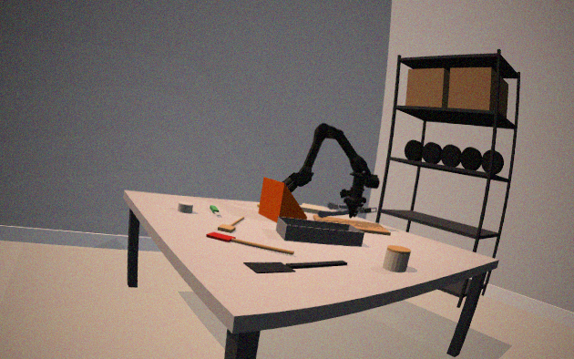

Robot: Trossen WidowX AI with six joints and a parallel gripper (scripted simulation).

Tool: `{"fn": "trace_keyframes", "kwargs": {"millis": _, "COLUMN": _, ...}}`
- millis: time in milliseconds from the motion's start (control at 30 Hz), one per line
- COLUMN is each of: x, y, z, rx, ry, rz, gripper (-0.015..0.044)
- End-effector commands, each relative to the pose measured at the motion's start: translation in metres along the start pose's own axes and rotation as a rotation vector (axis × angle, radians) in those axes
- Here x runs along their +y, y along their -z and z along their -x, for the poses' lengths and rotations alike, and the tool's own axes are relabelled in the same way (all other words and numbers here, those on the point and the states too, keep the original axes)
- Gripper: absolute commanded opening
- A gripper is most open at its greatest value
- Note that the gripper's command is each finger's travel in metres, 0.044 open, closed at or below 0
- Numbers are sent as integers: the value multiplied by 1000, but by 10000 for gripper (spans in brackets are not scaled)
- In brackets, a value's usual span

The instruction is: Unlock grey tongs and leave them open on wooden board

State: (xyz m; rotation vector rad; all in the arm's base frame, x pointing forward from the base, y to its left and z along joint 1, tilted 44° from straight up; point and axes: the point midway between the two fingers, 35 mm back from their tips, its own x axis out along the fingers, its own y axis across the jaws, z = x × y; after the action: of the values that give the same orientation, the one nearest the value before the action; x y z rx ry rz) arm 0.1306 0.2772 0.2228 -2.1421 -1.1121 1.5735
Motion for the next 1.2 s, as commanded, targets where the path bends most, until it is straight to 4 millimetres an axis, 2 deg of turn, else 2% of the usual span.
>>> {"fn": "trace_keyframes", "kwargs": {"millis": 0, "x": 0, "y": 0, "z": 0, "rx": -1, "ry": 0, "rz": 0, "gripper": 375}}
{"fn": "trace_keyframes", "kwargs": {"millis": 100, "x": 0, "y": 0, "z": 0, "rx": -1, "ry": 0, "rz": 0, "gripper": 440}}
{"fn": "trace_keyframes", "kwargs": {"millis": 267, "x": -2, "y": 9, "z": 4, "rx": -1, "ry": -3, "rz": 1, "gripper": 440}}
{"fn": "trace_keyframes", "kwargs": {"millis": 533, "x": -11, "y": 77, "z": 30, "rx": -1, "ry": -14, "rz": 6, "gripper": 440}}
{"fn": "trace_keyframes", "kwargs": {"millis": 800, "x": -2, "y": 144, "z": 62, "rx": 10, "ry": -11, "rz": 4, "gripper": 440}}
{"fn": "trace_keyframes", "kwargs": {"millis": 967, "x": -1, "y": 149, "z": 67, "rx": 12, "ry": -10, "rz": 4, "gripper": 440}}
{"fn": "trace_keyframes", "kwargs": {"millis": 1133, "x": -3, "y": 140, "z": 108, "rx": 23, "ry": -19, "rz": -1, "gripper": 440}}
{"fn": "trace_keyframes", "kwargs": {"millis": 1167, "x": -3, "y": 139, "z": 111, "rx": 24, "ry": -20, "rz": -1, "gripper": 440}}
